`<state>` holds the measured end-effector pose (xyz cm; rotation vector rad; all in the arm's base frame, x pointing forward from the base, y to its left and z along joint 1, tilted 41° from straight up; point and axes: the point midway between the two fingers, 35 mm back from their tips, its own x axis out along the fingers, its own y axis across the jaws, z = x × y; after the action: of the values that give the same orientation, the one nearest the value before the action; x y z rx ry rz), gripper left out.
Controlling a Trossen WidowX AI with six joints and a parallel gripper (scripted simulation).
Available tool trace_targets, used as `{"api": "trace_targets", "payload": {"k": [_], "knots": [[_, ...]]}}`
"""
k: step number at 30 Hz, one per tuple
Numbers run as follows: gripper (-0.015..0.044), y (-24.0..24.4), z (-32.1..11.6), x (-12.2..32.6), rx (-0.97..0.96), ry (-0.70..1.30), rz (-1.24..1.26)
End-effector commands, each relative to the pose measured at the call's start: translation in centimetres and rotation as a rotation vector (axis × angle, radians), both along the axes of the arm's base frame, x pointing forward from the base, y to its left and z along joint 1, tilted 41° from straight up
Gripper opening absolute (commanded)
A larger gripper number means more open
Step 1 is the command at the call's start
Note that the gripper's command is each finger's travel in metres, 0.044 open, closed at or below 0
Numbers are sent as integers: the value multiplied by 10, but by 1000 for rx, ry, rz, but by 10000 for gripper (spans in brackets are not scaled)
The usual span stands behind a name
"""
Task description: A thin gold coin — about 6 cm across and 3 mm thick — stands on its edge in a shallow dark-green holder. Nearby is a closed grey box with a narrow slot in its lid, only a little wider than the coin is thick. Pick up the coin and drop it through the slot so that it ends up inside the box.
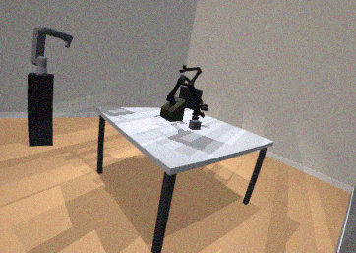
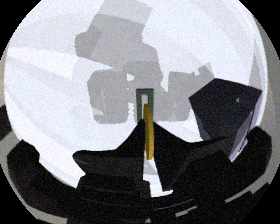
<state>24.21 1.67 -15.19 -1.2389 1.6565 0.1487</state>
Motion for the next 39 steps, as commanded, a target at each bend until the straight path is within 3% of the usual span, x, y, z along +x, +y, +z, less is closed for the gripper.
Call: {"api": "trace_targets", "payload": {"k": [1,39], "knots": [[0,0,0,0,-1,2,5],[0,55,62,-2,5,2,5]]}}
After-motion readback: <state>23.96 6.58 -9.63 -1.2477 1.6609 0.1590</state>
